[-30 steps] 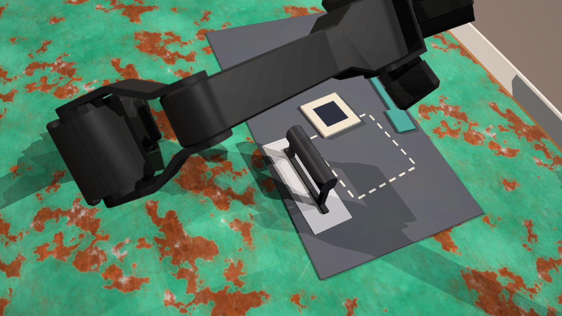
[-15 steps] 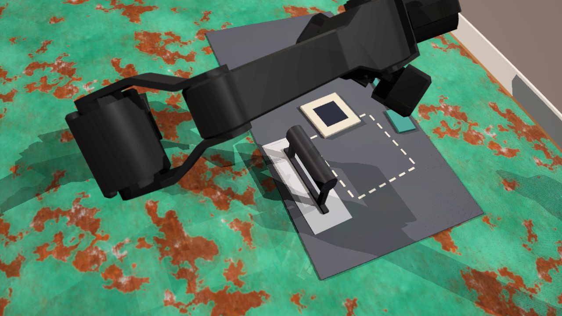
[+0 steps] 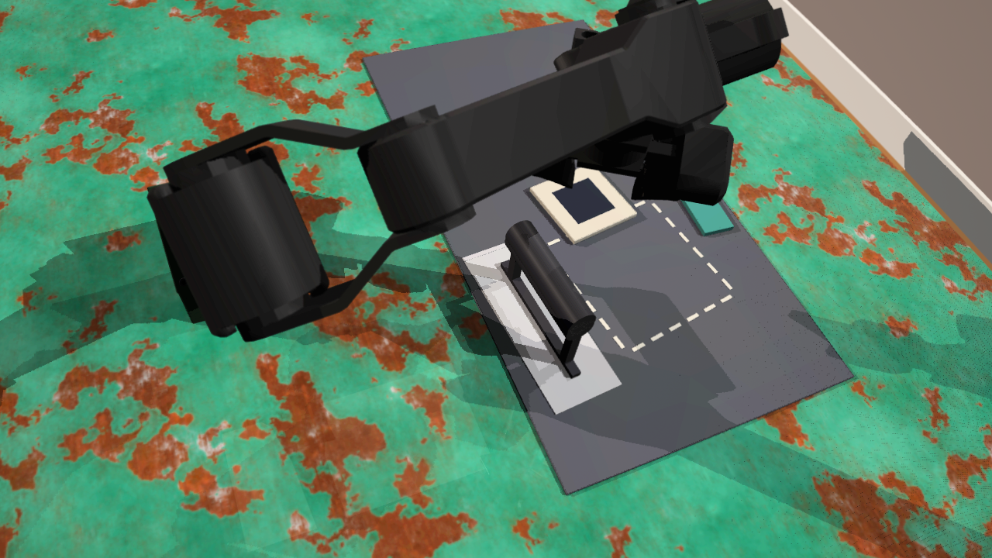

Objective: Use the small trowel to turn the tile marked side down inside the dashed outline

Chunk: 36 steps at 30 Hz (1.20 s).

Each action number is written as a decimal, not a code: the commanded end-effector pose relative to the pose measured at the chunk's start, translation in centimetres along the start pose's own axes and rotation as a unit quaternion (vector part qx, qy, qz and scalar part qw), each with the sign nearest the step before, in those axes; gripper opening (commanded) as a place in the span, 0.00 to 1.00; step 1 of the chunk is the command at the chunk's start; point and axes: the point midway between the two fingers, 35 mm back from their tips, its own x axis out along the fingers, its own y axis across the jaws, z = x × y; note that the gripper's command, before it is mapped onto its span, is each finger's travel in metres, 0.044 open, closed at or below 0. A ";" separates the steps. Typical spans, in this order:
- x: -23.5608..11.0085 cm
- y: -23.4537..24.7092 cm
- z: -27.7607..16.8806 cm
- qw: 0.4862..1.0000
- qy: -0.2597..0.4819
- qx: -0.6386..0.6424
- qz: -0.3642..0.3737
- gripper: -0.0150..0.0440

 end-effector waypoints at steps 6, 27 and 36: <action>1.0 1.1 -2.0 0.990 0.066 -0.123 0.027 0.71; 1.7 2.2 -5.3 0.926 0.155 -0.331 0.091 0.71; 3.1 2.3 -5.7 0.926 0.155 -0.330 0.091 0.71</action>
